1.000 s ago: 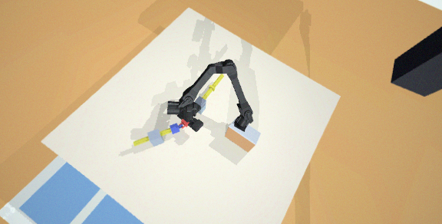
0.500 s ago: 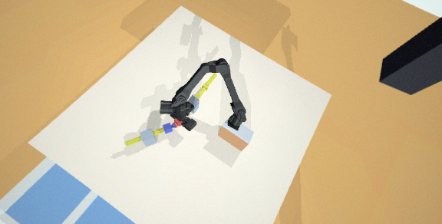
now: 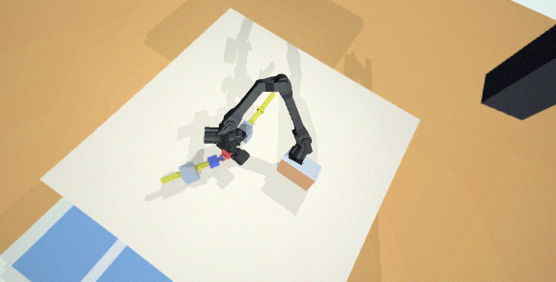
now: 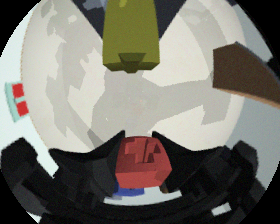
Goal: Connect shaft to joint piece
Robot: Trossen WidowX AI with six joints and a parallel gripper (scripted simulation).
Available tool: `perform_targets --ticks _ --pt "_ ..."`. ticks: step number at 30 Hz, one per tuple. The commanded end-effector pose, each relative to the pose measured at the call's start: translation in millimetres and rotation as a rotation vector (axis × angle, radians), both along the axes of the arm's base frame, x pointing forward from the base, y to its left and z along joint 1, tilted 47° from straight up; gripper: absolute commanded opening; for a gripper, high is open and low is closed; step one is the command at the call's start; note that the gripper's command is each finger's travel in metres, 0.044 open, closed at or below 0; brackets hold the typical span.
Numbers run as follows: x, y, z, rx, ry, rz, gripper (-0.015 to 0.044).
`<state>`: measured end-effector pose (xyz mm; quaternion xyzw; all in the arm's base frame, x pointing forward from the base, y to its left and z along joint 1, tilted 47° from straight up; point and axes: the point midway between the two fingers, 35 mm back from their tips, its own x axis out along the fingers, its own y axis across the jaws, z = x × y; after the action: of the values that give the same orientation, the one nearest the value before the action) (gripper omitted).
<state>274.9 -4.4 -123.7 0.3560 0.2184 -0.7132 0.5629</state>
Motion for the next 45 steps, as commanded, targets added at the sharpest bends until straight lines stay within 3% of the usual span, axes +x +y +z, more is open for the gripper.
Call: perform_targets --ticks 1,18,20,25,31,45 --pt "-0.3 -0.9 -0.2 -0.001 0.003 0.002 0.0182" --pt "-0.3 -0.9 -0.2 -0.001 0.003 0.002 0.0182" --pt "0.0 0.0 0.0 0.000 0.000 0.000 0.0147" --pt "0.0 0.0 0.0 0.000 0.000 0.000 0.0147" --pt "0.0 0.0 0.0 0.000 0.000 0.000 0.0000" --pt "5.2 1.8 3.4 -0.067 0.085 0.062 0.0000"
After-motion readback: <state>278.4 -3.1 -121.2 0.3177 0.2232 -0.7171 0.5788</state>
